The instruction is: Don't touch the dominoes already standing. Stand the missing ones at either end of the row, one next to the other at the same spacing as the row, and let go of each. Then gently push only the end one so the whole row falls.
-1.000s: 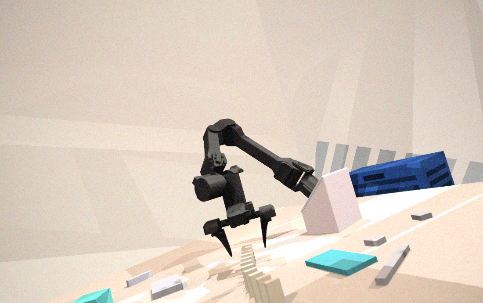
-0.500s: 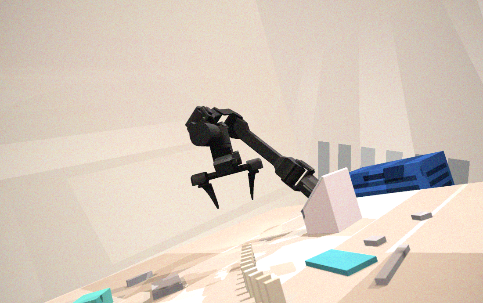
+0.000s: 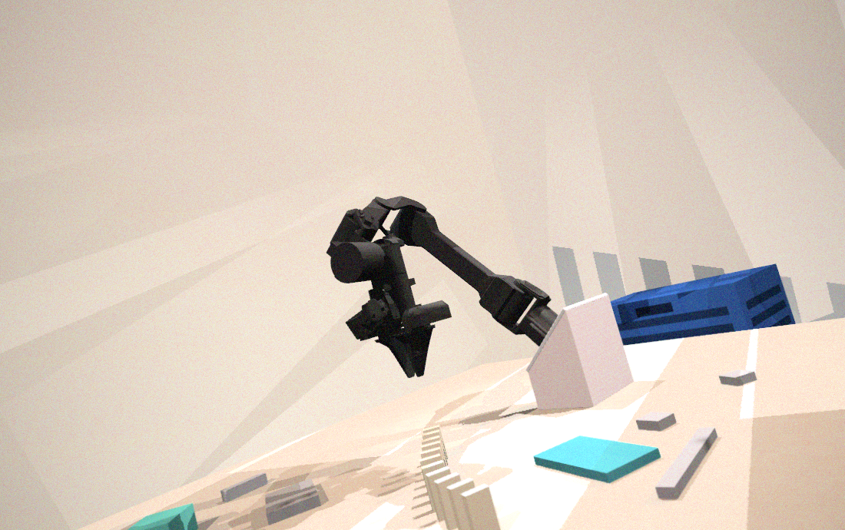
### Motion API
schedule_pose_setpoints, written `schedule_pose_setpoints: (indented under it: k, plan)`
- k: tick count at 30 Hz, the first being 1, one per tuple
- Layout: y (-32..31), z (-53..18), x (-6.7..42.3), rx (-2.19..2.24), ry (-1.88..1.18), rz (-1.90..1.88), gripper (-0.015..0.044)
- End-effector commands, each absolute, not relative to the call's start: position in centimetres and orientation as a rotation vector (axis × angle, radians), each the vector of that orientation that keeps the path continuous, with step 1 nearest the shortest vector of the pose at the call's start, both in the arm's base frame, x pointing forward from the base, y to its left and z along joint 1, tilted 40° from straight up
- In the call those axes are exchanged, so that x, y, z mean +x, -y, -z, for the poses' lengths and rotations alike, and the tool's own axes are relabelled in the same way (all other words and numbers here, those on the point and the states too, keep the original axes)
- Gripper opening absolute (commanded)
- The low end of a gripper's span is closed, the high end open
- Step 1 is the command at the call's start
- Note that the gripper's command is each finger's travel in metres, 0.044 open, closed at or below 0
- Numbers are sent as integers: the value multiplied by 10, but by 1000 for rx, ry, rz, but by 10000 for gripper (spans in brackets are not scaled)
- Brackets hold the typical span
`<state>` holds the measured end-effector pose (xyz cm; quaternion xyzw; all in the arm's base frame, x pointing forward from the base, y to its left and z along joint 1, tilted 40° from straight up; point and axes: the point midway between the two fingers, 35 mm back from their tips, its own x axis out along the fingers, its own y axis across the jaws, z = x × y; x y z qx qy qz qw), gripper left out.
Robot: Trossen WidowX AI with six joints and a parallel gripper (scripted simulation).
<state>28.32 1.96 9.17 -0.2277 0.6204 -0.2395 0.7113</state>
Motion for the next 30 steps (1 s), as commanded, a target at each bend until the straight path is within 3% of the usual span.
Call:
schedule_pose_setpoints:
  k: [1, 2, 30]
  plan:
    - [9, -79, 270, -23, -1137, 918, 20]
    - [10, -79, 270, -9, -1128, 928, 0]
    - [10, -79, 270, -9, -1128, 928, 0]
